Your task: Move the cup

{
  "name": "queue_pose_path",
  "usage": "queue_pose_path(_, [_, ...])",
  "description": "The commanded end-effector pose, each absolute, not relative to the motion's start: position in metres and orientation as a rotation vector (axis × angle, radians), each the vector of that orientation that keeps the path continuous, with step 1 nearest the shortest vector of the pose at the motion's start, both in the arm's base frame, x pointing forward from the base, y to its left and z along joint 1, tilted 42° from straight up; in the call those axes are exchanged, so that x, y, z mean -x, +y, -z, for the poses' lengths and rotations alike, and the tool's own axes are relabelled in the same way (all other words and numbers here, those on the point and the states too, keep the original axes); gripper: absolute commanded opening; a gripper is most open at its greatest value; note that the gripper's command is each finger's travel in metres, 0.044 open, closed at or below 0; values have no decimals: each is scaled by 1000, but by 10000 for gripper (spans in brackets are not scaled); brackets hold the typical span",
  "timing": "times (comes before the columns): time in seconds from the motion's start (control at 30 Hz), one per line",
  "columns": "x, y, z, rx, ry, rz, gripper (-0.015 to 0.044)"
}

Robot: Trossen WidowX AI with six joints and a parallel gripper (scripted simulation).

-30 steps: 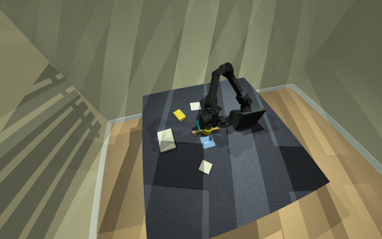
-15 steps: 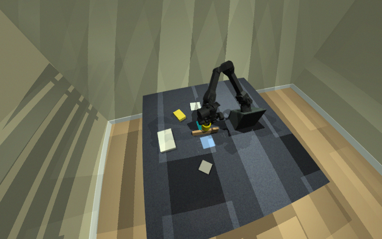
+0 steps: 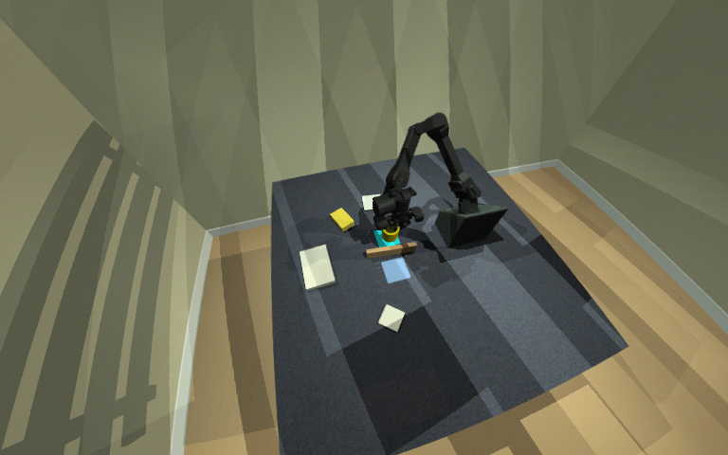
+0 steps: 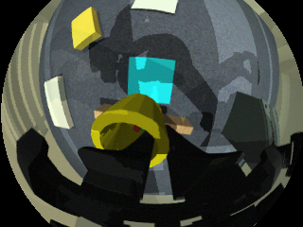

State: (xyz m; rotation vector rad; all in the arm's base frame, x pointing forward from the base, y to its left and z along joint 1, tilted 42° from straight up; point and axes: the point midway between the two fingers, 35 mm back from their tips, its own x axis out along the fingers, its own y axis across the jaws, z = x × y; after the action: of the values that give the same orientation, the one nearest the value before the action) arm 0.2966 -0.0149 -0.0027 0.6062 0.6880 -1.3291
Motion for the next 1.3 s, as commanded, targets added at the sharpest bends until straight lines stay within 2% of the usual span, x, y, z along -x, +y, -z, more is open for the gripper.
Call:
queue_pose_path(0.0, [-295,-24,-4,-596,689,1333,0])
queue_pose_path(0.5, [-292,-51,-27,-594,688,1334,0])
queue_pose_path(1.27, [-297,-70,-5,-594,687,1334,0])
